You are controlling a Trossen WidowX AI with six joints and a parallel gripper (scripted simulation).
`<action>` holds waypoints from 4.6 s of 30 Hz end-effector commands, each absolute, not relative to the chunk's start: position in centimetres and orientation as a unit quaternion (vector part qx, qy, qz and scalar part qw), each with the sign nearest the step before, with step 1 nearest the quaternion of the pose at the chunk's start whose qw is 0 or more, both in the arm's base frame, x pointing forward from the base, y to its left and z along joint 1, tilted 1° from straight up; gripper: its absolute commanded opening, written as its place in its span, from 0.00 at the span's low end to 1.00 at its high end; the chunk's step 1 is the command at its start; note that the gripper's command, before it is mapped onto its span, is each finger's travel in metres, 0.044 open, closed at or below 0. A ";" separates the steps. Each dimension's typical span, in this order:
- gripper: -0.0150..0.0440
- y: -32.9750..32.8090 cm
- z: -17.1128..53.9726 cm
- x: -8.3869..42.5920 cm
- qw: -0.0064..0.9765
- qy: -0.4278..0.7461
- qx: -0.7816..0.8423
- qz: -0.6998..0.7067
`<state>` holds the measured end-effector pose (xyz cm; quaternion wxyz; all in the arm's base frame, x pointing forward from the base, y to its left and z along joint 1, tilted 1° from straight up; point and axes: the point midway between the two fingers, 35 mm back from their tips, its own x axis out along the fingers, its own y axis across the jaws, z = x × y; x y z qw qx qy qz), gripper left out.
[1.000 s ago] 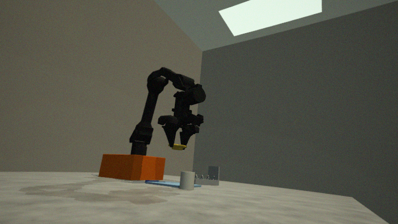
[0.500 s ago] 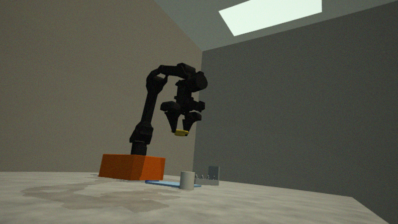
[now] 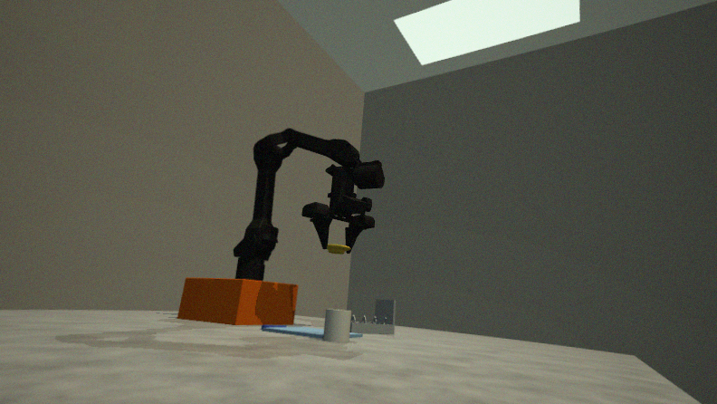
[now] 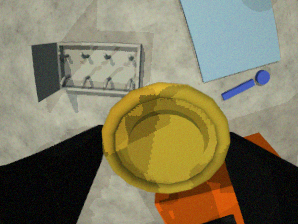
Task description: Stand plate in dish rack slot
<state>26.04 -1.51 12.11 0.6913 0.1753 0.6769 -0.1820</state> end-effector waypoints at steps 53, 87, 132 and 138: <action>0.25 0.4 3.0 25.0 0.684 0.595 0.117 0.406; 0.25 -0.8 0.9 25.5 0.811 0.219 0.036 0.541; 0.25 -0.8 -2.5 27.2 0.869 0.060 -0.058 0.488; 0.25 -0.2 -2.6 27.6 0.868 0.061 -0.060 0.489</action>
